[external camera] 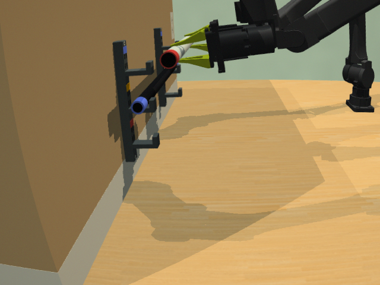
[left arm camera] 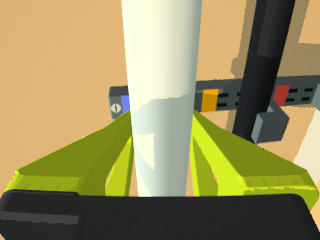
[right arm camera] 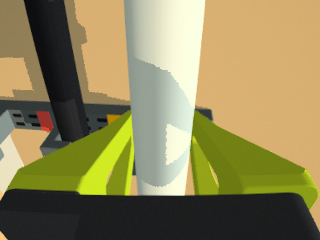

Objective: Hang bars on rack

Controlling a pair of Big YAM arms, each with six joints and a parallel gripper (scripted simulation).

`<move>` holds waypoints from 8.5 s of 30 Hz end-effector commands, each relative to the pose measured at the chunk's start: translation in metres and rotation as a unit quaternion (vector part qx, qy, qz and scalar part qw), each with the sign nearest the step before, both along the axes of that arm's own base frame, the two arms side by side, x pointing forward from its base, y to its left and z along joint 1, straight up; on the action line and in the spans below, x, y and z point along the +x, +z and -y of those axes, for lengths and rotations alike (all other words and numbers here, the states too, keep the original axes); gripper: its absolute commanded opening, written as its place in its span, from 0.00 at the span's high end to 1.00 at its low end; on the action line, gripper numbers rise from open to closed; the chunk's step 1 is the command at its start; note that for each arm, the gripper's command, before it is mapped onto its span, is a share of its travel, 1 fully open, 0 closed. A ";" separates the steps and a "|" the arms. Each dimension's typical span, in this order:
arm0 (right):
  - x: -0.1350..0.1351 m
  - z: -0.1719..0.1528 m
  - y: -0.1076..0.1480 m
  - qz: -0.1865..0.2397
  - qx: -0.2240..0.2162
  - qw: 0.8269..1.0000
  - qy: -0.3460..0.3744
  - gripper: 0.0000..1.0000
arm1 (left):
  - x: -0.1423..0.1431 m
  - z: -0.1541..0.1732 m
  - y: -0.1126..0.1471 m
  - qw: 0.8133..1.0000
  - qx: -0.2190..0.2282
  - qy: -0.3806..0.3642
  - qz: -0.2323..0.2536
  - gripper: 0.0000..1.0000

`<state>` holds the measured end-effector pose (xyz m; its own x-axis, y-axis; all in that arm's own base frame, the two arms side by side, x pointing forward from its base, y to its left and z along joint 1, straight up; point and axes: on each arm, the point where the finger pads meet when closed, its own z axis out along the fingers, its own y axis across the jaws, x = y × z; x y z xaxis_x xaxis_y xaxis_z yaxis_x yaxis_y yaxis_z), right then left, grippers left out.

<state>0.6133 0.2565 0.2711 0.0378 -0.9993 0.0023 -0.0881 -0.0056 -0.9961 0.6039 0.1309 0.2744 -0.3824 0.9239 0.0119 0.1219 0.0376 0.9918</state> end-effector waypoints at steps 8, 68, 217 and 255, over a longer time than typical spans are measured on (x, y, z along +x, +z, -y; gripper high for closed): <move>-0.013 0.007 0.079 0.069 0.023 0.997 -0.008 1.00 | -0.016 0.007 0.080 0.997 0.020 0.002 0.072 1.00; -0.103 0.015 0.085 0.069 0.023 0.997 -0.009 1.00 | -0.098 0.045 0.075 0.997 0.020 0.001 0.072 1.00; -0.183 0.014 -0.008 0.069 0.023 0.997 -0.009 1.00 | -0.164 0.069 -0.022 0.997 0.020 0.001 0.072 1.00; -0.180 0.012 -0.072 0.069 0.023 0.997 -0.009 1.00 | -0.162 0.065 -0.084 0.997 0.020 0.001 0.072 1.00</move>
